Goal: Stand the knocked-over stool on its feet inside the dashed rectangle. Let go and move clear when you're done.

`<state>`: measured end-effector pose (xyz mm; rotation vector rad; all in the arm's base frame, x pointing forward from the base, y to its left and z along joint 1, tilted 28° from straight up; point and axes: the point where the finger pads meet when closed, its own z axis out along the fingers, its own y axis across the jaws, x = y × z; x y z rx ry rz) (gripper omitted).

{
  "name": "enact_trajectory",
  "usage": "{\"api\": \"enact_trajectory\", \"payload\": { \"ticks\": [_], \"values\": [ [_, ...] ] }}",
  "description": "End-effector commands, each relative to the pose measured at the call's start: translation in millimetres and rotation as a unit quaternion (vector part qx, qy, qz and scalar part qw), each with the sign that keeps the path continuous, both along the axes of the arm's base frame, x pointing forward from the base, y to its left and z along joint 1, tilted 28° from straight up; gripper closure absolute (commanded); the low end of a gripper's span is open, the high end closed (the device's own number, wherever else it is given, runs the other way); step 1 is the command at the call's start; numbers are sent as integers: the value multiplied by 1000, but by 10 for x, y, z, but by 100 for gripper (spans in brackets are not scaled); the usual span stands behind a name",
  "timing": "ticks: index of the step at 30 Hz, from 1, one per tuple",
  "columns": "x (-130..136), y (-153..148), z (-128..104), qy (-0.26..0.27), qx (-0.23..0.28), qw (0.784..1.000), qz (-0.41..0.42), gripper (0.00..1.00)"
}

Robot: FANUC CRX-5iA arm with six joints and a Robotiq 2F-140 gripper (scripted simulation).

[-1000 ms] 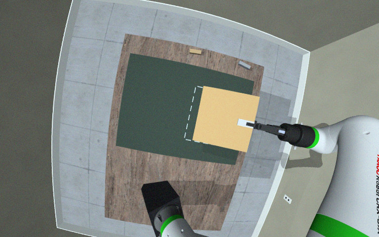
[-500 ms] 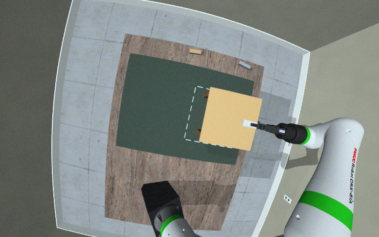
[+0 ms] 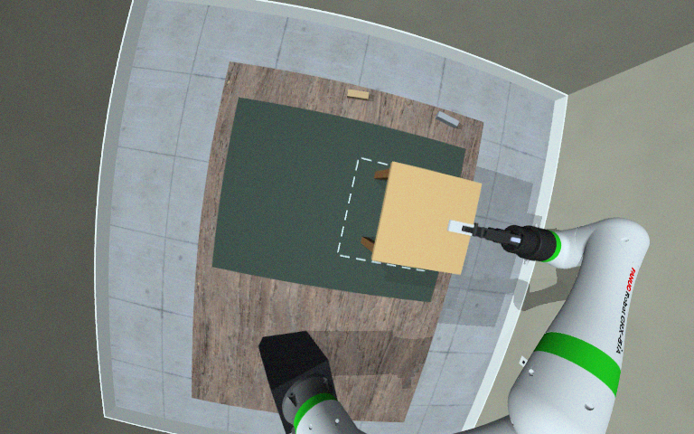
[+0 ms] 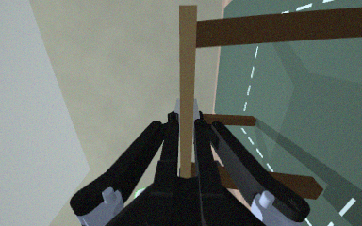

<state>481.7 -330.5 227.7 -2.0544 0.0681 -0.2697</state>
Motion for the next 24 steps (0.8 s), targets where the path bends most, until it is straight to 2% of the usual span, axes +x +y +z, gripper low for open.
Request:
{"api": "enact_trajectory", "payload": {
  "ticks": [1,24],
  "values": [
    [-3,-39,3,-1,-1,1000,1,90],
    [-9,-89,-8,-1,-1,1000,1,90]
  ]
}}
